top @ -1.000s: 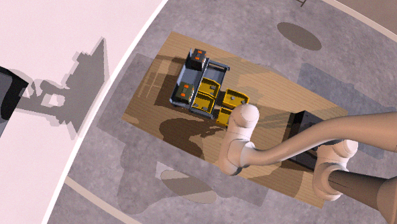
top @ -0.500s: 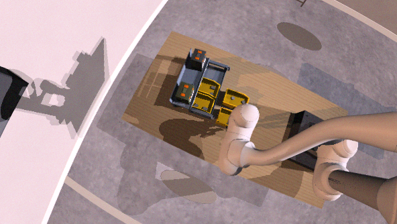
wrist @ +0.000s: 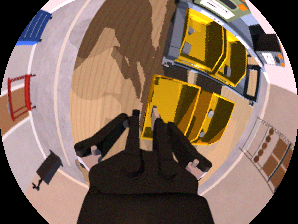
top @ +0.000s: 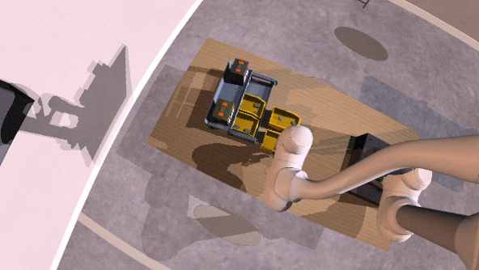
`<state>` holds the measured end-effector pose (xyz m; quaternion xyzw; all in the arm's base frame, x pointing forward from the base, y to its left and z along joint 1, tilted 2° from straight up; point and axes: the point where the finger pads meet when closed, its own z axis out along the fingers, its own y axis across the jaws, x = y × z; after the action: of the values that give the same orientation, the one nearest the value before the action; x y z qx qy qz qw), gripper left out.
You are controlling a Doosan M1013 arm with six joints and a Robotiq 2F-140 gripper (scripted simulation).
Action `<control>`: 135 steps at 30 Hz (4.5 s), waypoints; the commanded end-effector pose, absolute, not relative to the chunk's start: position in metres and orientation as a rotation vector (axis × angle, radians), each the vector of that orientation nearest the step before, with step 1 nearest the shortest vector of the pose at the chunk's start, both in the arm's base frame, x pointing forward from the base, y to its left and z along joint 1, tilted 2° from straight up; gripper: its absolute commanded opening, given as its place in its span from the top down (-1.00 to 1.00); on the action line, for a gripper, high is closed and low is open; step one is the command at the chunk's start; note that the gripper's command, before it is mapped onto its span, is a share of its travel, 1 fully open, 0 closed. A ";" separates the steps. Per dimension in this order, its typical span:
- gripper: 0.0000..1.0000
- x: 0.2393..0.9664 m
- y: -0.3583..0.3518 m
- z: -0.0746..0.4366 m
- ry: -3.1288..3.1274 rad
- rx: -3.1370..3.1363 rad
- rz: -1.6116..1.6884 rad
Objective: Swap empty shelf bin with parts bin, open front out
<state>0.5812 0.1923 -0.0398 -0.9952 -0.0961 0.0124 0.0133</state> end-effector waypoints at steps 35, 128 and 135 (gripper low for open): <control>0.53 0.581 0.194 0.000 -0.299 -3.096 0.043; 0.80 0.583 0.193 0.057 -0.299 -3.096 0.043; 0.80 0.603 0.110 0.062 -0.298 -3.096 0.043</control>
<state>0.5898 0.1645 0.0547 -0.9952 -0.0954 0.0150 0.0163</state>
